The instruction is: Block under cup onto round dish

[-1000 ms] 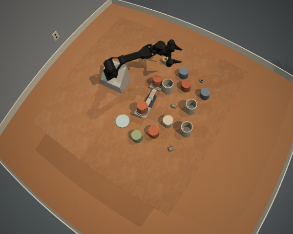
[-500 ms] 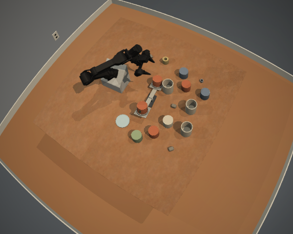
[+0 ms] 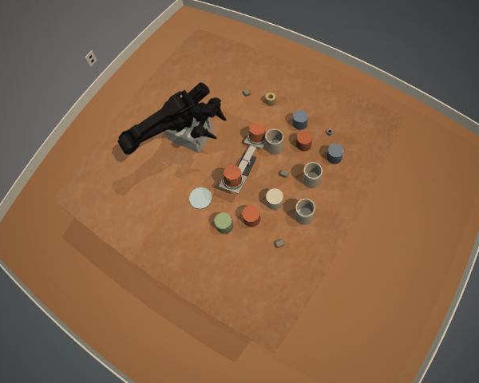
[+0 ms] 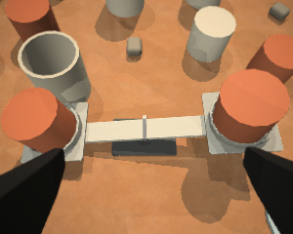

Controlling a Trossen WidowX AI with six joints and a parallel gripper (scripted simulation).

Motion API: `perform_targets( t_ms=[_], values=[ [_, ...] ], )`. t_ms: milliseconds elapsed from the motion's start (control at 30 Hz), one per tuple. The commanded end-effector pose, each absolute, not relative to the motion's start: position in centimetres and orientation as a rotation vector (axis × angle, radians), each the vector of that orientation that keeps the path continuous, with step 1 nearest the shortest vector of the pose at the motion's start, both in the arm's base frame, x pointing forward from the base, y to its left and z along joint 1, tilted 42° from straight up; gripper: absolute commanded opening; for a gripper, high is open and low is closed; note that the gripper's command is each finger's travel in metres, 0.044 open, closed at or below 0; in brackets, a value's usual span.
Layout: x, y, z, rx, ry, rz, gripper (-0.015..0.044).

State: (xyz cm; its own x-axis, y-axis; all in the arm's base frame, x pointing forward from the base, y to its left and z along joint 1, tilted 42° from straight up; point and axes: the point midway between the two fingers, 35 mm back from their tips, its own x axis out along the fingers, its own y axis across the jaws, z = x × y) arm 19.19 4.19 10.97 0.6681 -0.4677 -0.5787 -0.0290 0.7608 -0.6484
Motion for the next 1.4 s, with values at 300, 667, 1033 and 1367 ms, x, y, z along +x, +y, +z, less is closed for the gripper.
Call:
perform_targets(
  t_ms=[300,667,1033,1367],
  values=[
    [22.1,6.0,9.5,-0.487,0.945,-0.447,0.0440],
    [26.4,7.6,4.7,-0.253,1.075,-0.690,0.0440],
    [29.7,7.5,-3.1,-0.018,1.165,-0.984,0.0440],
    [30.3,7.0,-6.1,0.054,1.183,-1.087,0.0440]
  ],
)
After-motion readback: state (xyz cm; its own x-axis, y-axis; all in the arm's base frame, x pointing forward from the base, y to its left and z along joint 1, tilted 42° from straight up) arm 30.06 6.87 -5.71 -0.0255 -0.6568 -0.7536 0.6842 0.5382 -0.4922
